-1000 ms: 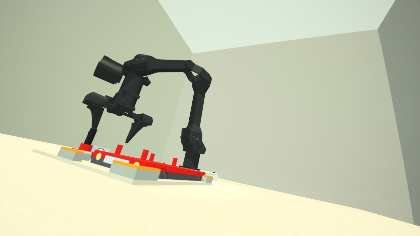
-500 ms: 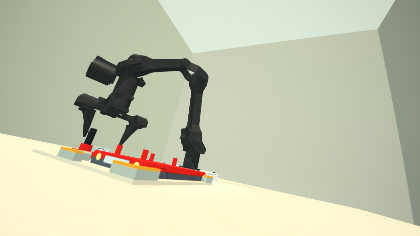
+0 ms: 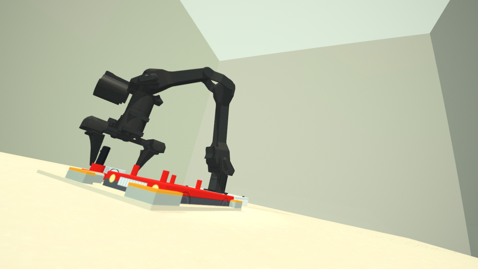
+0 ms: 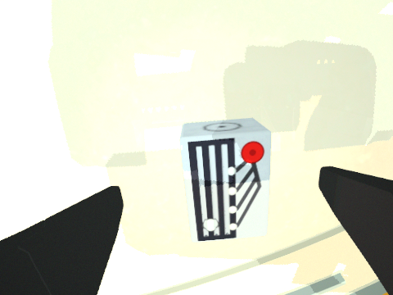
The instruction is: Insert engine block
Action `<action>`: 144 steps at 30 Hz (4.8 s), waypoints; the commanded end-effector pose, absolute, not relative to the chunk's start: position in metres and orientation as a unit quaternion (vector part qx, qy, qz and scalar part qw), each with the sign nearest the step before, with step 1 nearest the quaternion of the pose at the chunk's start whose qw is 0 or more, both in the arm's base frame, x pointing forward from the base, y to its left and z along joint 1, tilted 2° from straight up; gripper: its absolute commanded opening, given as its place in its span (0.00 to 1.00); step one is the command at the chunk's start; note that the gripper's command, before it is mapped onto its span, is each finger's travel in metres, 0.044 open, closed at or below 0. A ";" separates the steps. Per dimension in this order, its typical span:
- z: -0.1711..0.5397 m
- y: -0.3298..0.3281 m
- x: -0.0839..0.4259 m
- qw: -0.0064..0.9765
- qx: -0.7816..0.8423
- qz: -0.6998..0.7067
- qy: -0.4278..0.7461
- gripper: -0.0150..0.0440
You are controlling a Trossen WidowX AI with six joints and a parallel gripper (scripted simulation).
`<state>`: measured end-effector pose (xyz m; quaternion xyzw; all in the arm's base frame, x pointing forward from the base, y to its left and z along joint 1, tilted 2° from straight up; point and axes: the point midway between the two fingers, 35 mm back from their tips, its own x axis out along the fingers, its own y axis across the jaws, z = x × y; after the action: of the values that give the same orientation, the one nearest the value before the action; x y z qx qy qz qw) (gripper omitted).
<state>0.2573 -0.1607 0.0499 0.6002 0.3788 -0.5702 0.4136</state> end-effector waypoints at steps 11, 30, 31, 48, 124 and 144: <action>0.045 -0.160 0.256 0.412 0.599 -0.573 0.379 0.51; 0.074 -0.163 0.259 0.412 0.599 -0.573 0.379 0.25; 0.077 -0.163 0.259 0.412 0.599 -0.573 0.379 0.25; 0.130 -0.162 0.257 0.412 0.599 -0.573 0.379 0.25; 0.121 -0.013 0.327 0.683 0.253 -0.241 0.642 0.25; 0.102 0.048 0.338 0.724 0.089 -0.082 0.679 0.25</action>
<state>0.3368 0.0366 0.1059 0.1209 0.6758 -0.1110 0.7185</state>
